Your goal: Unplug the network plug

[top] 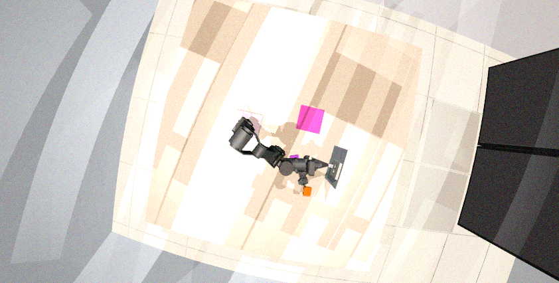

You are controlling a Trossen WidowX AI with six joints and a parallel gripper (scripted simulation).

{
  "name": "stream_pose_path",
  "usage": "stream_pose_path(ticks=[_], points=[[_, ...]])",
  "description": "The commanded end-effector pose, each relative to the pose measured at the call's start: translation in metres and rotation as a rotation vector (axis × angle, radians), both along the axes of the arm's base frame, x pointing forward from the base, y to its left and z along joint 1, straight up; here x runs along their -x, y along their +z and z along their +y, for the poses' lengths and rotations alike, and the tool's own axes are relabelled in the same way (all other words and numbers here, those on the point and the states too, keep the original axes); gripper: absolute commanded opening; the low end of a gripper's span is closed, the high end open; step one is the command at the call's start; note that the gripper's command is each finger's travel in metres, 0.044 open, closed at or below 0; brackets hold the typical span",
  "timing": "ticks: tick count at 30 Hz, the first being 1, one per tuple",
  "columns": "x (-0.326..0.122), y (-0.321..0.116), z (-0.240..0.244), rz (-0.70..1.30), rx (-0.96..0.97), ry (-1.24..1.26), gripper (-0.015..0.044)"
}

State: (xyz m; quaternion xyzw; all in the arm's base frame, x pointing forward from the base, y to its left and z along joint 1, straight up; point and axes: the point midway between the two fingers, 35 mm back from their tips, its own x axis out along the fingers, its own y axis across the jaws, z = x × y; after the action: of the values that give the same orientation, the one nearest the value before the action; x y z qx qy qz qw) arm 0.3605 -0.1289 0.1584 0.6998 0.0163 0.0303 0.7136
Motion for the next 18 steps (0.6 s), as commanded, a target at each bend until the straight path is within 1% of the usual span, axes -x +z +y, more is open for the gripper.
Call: stream_pose_path(ticks=[1, 18], points=[[0.004, 0.001, 0.001, -0.002, -0.001, 0.003, 0.0], [0.016, 0.0, 0.002, -0.001, -0.001, 0.003, 0.0]])
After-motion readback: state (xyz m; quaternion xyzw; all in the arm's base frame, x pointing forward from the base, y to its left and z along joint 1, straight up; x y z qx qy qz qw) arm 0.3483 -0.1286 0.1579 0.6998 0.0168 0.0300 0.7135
